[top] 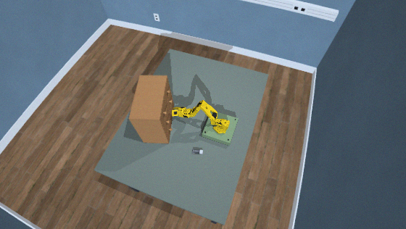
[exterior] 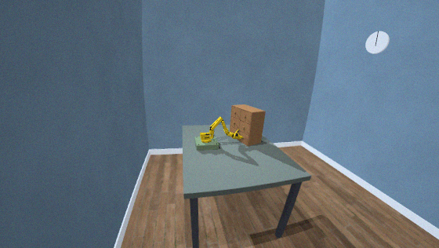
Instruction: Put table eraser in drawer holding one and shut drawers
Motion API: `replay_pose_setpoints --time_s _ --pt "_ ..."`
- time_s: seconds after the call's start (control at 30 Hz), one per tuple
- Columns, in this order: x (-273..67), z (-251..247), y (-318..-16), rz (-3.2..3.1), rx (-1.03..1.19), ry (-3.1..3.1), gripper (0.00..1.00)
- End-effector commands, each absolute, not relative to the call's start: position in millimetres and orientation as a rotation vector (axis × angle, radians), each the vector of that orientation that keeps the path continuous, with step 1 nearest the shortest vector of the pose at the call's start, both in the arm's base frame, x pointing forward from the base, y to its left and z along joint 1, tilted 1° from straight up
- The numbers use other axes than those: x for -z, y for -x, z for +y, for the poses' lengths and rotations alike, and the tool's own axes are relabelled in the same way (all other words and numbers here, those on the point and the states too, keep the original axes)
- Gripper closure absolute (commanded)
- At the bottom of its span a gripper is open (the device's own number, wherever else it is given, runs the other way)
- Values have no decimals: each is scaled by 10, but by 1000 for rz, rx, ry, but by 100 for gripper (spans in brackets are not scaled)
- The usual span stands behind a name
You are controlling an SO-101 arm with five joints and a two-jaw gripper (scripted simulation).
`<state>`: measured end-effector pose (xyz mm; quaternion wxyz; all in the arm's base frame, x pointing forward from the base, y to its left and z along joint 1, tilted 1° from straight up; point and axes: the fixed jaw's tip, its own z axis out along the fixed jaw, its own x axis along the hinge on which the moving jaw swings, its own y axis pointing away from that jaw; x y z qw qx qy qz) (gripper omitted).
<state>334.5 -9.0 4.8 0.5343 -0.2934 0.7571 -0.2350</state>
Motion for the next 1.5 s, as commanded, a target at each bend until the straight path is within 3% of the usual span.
replay_pose_setpoints --time_s 0.0,0.27,1.47 --pt "-37 -34 -3334 1805 547 723 94" --pt "-37 -34 -3334 1805 547 723 100" --pt "-42 -106 -3232 1818 563 708 100"
